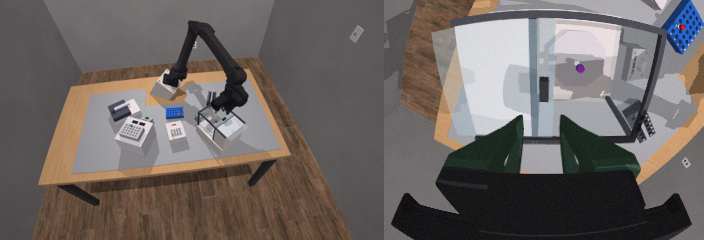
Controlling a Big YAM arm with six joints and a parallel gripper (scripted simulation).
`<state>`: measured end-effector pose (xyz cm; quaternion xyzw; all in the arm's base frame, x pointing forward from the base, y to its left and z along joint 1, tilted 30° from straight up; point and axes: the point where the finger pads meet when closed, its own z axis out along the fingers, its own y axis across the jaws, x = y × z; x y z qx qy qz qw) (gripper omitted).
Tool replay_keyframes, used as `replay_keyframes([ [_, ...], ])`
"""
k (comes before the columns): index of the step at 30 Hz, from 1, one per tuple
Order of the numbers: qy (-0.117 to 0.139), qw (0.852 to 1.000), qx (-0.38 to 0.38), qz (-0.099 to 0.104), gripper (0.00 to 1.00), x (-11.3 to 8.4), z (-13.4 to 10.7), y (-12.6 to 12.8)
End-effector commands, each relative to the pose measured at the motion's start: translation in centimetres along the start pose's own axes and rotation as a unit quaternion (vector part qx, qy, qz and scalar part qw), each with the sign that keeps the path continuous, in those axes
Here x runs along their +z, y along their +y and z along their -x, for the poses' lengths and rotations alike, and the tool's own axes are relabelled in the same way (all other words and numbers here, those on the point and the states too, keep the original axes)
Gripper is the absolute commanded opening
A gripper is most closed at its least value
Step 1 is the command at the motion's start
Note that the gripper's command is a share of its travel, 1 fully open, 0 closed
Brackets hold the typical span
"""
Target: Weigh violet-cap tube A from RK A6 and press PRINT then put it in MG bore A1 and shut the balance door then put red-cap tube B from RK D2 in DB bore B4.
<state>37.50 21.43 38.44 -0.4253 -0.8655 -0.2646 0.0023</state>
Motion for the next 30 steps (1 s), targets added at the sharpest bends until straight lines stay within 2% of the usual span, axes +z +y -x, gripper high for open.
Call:
replay_keyframes([
  [1,0.005,1.0,0.006,-0.018,0.3,1.0,-0.3,-0.3],
  [3,0.003,1.0,0.002,-0.007,0.3,1.4,-0.3,0.2],
  [21,0.003,1.0,0.002,-0.007,0.3,4.1,-0.3,0.1],
  [24,0.0,1.0,0.005,-0.002,0.3,3.8,0.1,0.4],
  [30,0.003,1.0,0.002,-0.007,0.3,5.2,-0.3,0.1],
])
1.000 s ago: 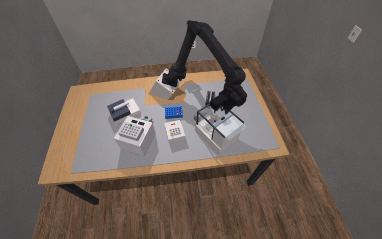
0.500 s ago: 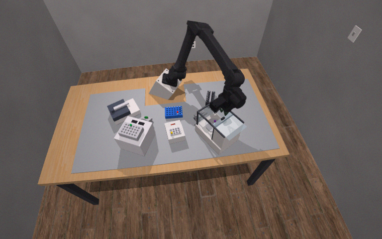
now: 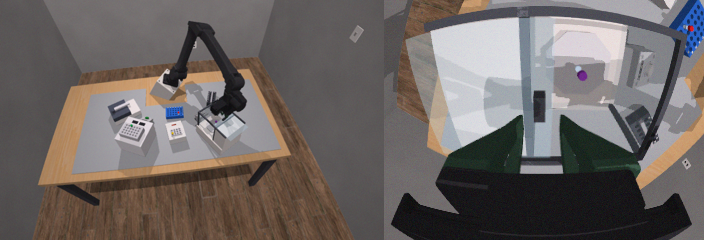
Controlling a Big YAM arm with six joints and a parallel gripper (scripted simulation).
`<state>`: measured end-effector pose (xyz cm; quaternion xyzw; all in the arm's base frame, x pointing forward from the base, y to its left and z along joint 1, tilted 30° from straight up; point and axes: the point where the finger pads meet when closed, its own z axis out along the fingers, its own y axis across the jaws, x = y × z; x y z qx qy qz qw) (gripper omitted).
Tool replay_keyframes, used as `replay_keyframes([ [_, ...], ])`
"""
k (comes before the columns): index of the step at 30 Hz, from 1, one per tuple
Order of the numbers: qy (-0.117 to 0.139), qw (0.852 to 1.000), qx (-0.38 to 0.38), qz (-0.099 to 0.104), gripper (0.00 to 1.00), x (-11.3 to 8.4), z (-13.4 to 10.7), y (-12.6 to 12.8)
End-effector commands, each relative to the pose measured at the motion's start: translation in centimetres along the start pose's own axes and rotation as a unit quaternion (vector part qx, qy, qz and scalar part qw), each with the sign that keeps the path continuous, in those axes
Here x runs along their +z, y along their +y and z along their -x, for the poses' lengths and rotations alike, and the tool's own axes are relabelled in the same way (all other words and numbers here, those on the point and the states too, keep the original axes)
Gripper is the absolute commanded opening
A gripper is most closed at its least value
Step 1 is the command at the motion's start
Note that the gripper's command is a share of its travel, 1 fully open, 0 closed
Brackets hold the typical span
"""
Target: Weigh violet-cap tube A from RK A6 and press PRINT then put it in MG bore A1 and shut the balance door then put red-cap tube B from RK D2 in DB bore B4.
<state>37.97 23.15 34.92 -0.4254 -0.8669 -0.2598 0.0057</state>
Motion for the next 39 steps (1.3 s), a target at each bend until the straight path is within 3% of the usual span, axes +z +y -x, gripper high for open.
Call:
replay_keyframes([
  [1,0.002,1.0,0.001,-0.001,0.3,1.5,-0.1,0.5],
  [8,0.002,1.0,0.001,-0.001,0.3,2.6,-0.2,0.5],
  [11,-0.001,1.0,0.003,0.006,0.3,2.3,0.1,1.0],
  [12,0.001,1.0,0.003,-0.001,0.3,2.9,0.0,0.5],
  [22,0.0,1.0,-0.001,0.009,0.3,2.2,-0.2,1.1],
  [23,0.0,1.0,-0.001,0.009,0.06,2.2,-0.2,1.1],
  [24,0.0,1.0,-0.001,0.009,0.06,2.2,-0.2,1.1],
  [25,-0.003,1.0,-0.004,0.017,0.06,1.0,-0.1,1.3],
  [39,-0.003,1.0,-0.004,0.017,0.06,1.0,-0.1,1.3],
])
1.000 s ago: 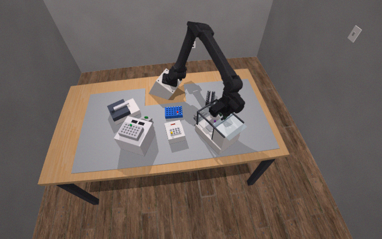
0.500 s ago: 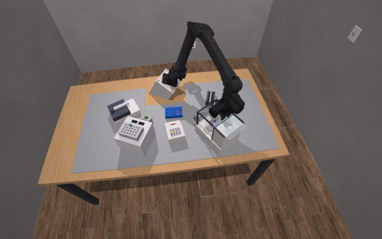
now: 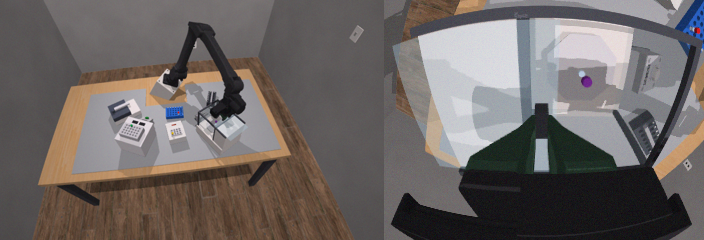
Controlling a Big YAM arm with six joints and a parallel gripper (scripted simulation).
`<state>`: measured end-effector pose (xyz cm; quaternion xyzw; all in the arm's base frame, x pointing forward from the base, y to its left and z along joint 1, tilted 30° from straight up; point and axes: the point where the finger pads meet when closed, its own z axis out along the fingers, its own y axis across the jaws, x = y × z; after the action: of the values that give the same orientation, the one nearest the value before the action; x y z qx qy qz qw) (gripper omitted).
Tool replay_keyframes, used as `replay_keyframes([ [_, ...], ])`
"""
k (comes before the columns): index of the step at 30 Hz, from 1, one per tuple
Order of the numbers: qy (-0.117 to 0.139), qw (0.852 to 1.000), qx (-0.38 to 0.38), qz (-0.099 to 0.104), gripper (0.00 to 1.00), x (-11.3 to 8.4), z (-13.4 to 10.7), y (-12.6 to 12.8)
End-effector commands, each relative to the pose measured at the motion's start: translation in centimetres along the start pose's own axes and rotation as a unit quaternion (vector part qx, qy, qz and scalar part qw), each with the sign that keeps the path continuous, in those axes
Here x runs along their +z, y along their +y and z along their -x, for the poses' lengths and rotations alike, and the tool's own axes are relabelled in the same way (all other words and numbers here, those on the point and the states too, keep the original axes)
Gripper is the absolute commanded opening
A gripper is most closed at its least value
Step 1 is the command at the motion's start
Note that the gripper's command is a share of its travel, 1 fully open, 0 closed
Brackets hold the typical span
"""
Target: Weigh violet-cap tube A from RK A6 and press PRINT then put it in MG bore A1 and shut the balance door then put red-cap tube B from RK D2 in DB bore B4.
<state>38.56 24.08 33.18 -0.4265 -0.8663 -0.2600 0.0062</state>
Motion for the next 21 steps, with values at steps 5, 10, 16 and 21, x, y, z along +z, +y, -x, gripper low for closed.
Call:
replay_keyframes([
  [5,-0.002,1.0,-0.005,0.017,0.06,-0.8,-0.5,0.2],
  [10,-0.003,1.0,-0.004,0.014,0.06,-1.0,-0.3,-0.5],
  [16,-0.003,1.0,-0.006,0.016,0.06,-1.0,-0.1,-1.1],
  [21,-0.003,1.0,-0.006,0.016,0.06,-1.0,0.0,-1.5],
])
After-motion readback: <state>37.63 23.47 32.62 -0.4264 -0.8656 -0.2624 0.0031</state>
